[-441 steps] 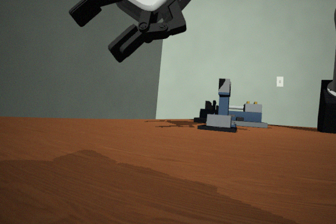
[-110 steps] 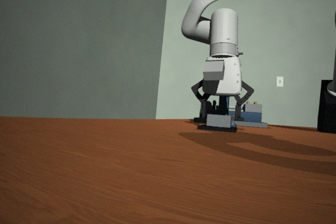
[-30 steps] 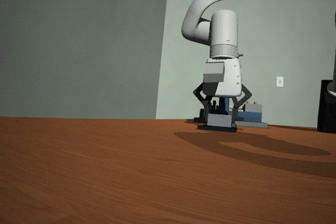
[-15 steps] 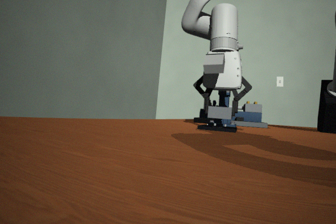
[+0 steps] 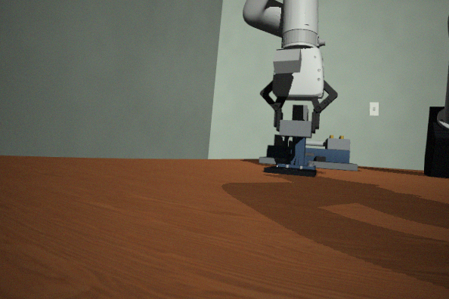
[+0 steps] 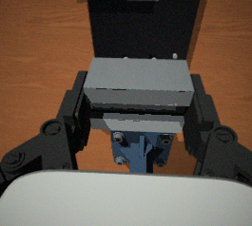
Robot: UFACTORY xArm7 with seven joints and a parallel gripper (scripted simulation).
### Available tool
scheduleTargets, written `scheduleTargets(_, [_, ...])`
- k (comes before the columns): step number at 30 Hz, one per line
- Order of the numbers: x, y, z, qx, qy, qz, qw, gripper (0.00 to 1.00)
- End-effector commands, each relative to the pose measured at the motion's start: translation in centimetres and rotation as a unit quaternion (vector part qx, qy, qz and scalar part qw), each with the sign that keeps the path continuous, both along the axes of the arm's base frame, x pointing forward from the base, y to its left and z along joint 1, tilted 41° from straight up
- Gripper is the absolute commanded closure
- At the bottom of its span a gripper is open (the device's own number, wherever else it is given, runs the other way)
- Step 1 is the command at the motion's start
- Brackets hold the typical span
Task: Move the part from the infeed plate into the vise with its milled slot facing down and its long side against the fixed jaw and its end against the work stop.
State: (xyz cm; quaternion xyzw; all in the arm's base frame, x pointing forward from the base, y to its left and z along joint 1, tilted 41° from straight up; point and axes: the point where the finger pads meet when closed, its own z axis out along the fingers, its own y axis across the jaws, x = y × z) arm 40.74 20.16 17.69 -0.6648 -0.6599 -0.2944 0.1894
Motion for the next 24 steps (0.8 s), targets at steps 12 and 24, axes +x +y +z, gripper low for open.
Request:
scheduleTargets(12, [-0.9,-4.3,5.1,0.000,-0.001,-0.001,1.000,1.00])
scheduleTargets(24, [-1.5,-7.0,8.2,0.000,-0.001,-0.001,1.000,1.00])
